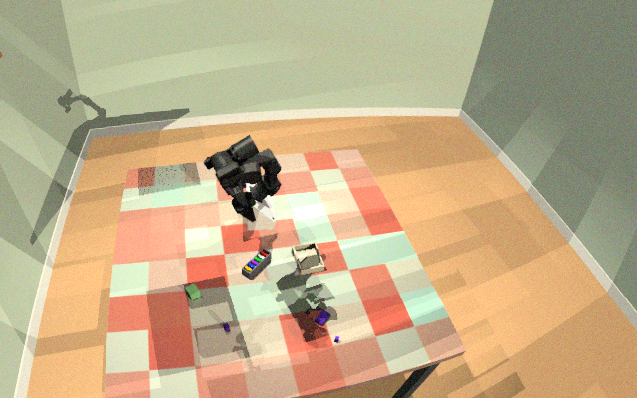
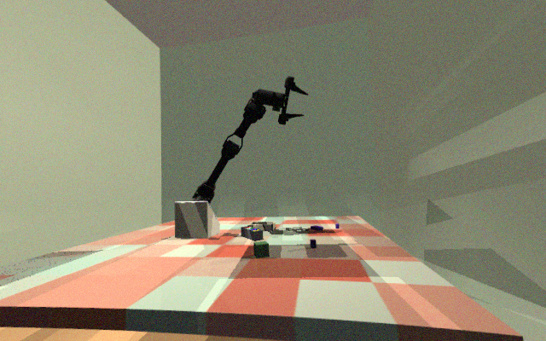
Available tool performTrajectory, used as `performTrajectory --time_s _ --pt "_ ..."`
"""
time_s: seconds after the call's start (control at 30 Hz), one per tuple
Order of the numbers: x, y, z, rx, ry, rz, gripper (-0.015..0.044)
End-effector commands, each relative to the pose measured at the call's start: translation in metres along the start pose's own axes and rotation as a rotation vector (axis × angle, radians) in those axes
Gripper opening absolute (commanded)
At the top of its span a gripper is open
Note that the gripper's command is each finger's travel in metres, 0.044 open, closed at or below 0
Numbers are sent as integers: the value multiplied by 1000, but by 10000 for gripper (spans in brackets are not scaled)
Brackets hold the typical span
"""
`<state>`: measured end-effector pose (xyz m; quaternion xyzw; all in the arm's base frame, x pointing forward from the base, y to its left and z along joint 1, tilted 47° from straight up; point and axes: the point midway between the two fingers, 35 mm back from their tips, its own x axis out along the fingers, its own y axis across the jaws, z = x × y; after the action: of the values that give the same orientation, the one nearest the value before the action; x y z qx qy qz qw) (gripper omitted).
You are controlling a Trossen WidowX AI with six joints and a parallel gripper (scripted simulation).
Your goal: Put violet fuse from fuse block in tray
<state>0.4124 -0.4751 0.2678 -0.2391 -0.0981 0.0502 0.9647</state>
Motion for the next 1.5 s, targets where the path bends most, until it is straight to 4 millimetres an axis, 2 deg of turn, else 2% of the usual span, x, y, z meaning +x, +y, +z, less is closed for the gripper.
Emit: performTrajectory --time_s 0.0,0.17,0.37,0.57,0.77,0.9,1.03,1.17,1.3,1.37,1.47 --pt "1 1 -1 4 3 0 374" --pt "21 30 -32 111 89 14 242" --pt "39 87 -73 243 238 70 85" --pt "40 163 -104 354 406 171 73" --pt "23 251 -119 448 577 326 73" --pt "1 312 -119 504 686 458 73" --pt "-28 373 -110 555 785 612 73" --pt "-64 429 -92 606 870 787 73" --pt "-105 479 -64 659 935 979 73" --pt "-115 493 -50 677 951 1044 73" --pt "-117 495 -48 679 953 1052 73"
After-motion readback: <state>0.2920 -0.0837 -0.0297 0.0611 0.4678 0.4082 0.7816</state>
